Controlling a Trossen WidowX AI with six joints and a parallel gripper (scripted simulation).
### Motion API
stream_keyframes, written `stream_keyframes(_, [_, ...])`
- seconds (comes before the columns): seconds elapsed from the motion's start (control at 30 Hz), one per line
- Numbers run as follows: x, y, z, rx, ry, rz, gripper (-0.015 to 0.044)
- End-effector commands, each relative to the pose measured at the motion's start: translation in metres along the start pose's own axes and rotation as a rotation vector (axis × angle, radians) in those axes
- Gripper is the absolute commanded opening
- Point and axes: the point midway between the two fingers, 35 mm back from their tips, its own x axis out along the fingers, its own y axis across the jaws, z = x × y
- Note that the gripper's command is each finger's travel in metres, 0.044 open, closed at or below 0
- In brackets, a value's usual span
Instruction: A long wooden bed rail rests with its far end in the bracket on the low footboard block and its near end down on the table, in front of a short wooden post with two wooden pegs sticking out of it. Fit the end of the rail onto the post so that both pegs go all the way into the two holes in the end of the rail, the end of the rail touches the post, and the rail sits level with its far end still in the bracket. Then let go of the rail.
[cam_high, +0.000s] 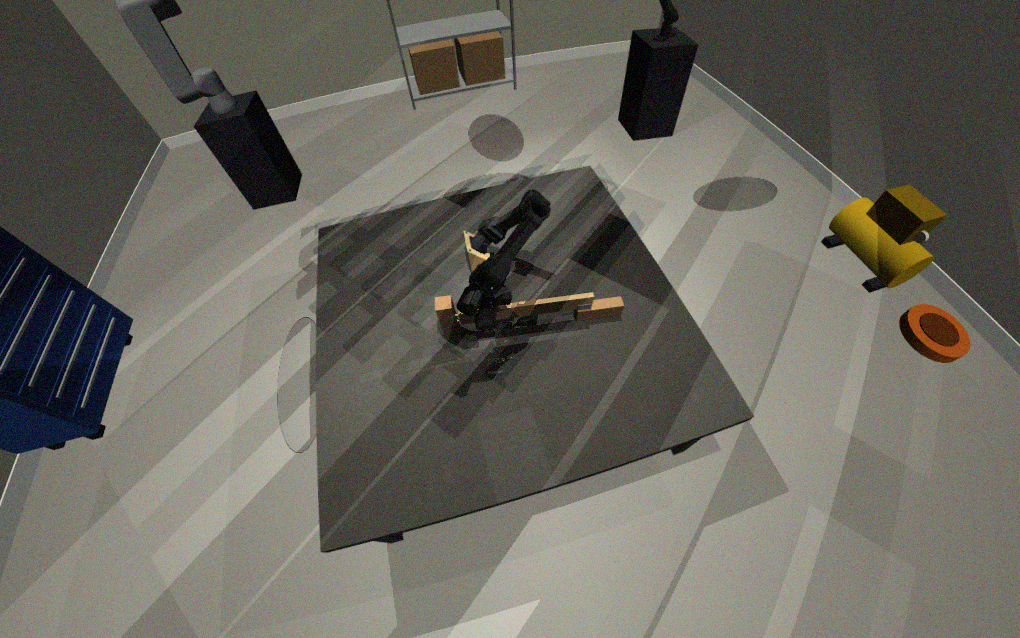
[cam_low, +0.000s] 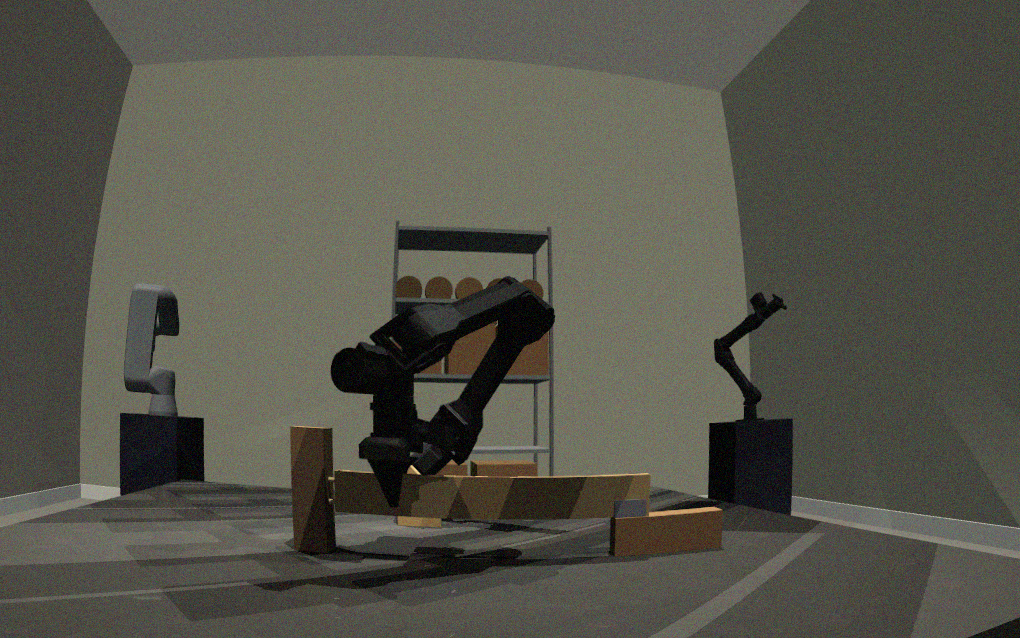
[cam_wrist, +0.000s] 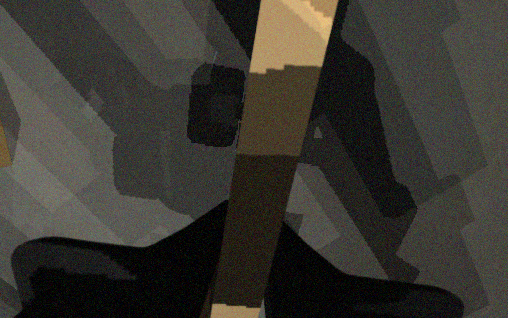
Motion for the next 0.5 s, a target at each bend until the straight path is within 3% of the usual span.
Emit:
stream_keyframes(0.0, [-0.0022, -0.0002, -0.0047, 0.001, 0.003, -0.007, 0.0])
stream_keyframes(0.47, [-0.0006, 0.0, -0.0064, 0.001, 0.003, -0.007, 0.0])
